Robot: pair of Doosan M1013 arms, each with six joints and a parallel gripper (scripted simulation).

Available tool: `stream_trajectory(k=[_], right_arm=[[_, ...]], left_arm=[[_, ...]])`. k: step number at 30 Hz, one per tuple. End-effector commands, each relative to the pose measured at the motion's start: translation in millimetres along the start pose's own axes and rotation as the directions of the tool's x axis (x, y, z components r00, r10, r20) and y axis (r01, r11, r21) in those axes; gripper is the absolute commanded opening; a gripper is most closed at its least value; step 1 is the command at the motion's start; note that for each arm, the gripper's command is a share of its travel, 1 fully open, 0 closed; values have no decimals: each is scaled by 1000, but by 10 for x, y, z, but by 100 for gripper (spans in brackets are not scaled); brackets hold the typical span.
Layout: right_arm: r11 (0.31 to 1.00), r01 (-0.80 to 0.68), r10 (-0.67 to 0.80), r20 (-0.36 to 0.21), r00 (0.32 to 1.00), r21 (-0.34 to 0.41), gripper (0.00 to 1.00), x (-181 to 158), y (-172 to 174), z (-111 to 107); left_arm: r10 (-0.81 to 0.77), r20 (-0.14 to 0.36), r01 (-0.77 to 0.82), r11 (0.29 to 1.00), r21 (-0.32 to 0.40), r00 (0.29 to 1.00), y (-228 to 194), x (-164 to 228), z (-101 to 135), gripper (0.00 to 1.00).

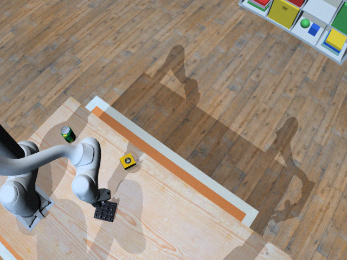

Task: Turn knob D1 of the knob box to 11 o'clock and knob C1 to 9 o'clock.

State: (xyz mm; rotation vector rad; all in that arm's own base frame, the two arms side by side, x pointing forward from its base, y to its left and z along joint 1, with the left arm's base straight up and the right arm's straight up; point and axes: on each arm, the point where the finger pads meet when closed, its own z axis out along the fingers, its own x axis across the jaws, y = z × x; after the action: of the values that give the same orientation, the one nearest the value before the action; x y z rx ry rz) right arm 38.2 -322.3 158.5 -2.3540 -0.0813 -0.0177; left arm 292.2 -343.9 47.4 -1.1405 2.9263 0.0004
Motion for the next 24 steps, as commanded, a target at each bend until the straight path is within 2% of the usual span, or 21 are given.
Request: stream_trajectory(k=[1,14,15,24], right_arm=[[1000,0,0,0,1000,-1,100,1,-1,-4],[1000,0,0,0,1000,-1,100,1,-1,-4],[1000,0,0,0,1000,-1,100,1,-1,-4],[1000,0,0,0,1000,-1,100,1,-1,-4]], left_arm=[[12,-1,-12,1000,1,1000,-5,0,-5,30],[33,-1,-33,999,1,999,-5,0,-5,30],[33,-1,-33,999,1,999,-5,0,-5,46],[33,-1,-33,999,1,999,-5,0,-5,46]])
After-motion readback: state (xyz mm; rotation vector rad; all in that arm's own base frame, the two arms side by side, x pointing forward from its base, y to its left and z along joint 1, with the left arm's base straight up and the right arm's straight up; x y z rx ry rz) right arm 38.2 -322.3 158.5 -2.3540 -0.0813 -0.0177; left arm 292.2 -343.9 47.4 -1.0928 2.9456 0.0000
